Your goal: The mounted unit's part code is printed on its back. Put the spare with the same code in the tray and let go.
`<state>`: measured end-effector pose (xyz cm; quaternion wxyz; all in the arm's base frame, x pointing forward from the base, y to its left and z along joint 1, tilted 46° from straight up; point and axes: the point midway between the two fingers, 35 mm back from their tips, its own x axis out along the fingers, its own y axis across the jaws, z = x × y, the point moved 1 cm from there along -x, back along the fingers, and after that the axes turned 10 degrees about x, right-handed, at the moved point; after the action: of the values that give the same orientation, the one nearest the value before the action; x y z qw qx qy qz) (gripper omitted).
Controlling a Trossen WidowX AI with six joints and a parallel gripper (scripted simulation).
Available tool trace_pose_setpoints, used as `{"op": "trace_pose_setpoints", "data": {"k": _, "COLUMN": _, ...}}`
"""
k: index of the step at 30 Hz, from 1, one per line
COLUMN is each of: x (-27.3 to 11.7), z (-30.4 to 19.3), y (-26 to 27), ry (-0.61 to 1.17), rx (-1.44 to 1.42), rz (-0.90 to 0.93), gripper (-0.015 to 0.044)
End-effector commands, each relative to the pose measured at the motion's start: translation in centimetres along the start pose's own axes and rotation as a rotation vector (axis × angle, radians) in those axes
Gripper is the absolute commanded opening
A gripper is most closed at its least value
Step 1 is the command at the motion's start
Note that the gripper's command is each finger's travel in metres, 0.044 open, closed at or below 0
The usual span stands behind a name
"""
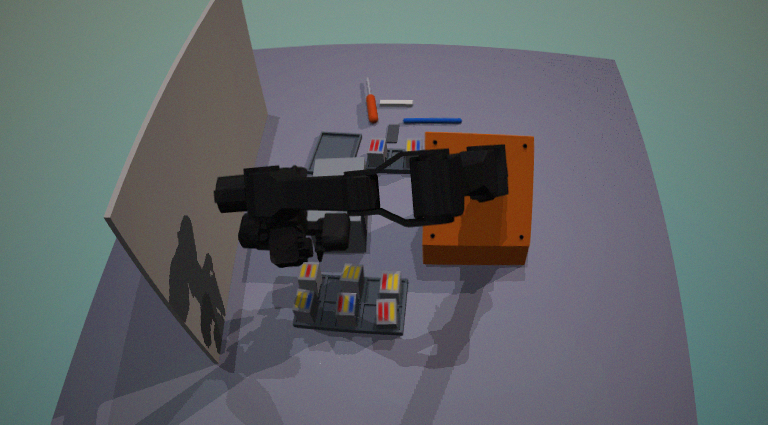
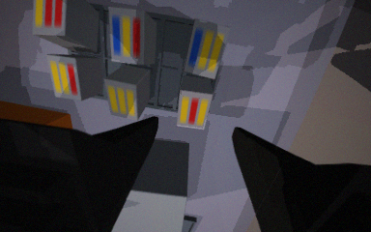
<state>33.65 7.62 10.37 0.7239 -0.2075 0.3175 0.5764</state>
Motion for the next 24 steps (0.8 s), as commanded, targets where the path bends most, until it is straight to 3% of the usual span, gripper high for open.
{"op": "trace_pose_setpoints", "data": {"k": 1, "x": 0.2, "z": -0.1, "y": 0.0, "ry": -0.001, "rx": 0.006, "rz": -0.002, "gripper": 0.03}}
{"op": "trace_pose_setpoints", "data": {"k": 24, "x": 3.6, "z": -0.1, "y": -0.2, "ry": 0.001, "rx": 0.006, "rz": -0.002, "gripper": 0.03}}
